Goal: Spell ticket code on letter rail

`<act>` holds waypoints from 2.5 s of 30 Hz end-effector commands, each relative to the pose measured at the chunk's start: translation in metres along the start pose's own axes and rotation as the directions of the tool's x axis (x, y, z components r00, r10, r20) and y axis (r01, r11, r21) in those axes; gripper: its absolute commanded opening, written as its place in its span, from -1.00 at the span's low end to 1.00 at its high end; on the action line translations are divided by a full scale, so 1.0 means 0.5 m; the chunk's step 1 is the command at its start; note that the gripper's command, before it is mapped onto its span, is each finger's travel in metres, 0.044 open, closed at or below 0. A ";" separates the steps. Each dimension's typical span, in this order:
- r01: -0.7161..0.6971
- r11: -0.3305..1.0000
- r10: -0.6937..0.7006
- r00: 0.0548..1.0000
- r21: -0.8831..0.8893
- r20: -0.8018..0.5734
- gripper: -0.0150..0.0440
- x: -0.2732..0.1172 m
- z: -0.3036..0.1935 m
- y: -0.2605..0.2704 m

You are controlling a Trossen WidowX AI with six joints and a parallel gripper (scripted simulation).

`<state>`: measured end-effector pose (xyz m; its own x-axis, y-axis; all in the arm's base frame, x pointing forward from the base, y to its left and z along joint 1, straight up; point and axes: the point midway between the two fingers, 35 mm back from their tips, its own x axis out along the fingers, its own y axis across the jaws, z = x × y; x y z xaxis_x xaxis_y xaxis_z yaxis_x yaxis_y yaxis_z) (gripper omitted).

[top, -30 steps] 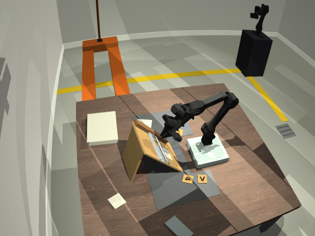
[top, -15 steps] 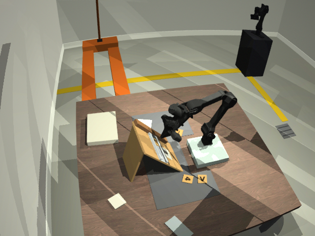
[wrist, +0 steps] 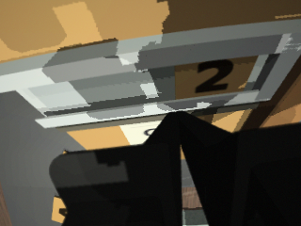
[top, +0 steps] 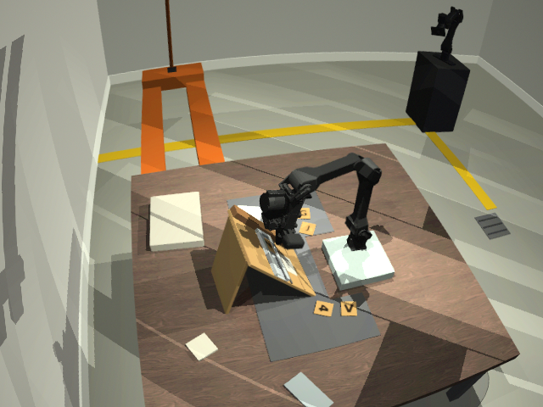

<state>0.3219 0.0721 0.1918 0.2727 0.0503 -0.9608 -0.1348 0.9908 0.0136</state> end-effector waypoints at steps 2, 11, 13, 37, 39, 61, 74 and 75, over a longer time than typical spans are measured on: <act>0.013 1.000 -0.013 0.995 0.003 -0.095 -0.49 0.006 0.002 0.008; 0.013 1.000 -0.013 0.995 0.003 -0.095 -0.49 0.009 0.003 0.007; 0.013 1.000 -0.013 0.995 0.003 -0.095 -0.49 0.011 0.004 0.007; 0.013 1.000 -0.013 0.995 0.003 -0.094 -0.49 0.031 0.016 0.006; 0.013 1.000 -0.013 0.995 0.003 -0.094 -0.49 0.033 0.017 0.007; 0.013 1.000 -0.013 0.996 0.003 -0.093 -0.49 0.050 0.030 0.007; 0.013 1.000 -0.013 0.996 0.003 -0.093 -0.49 0.059 0.037 0.007; 0.013 1.000 -0.013 0.996 0.003 -0.093 -0.49 0.059 0.037 0.007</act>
<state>0.3453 0.0795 0.1712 0.1887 0.0290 -0.9816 -0.1272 0.9919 0.0049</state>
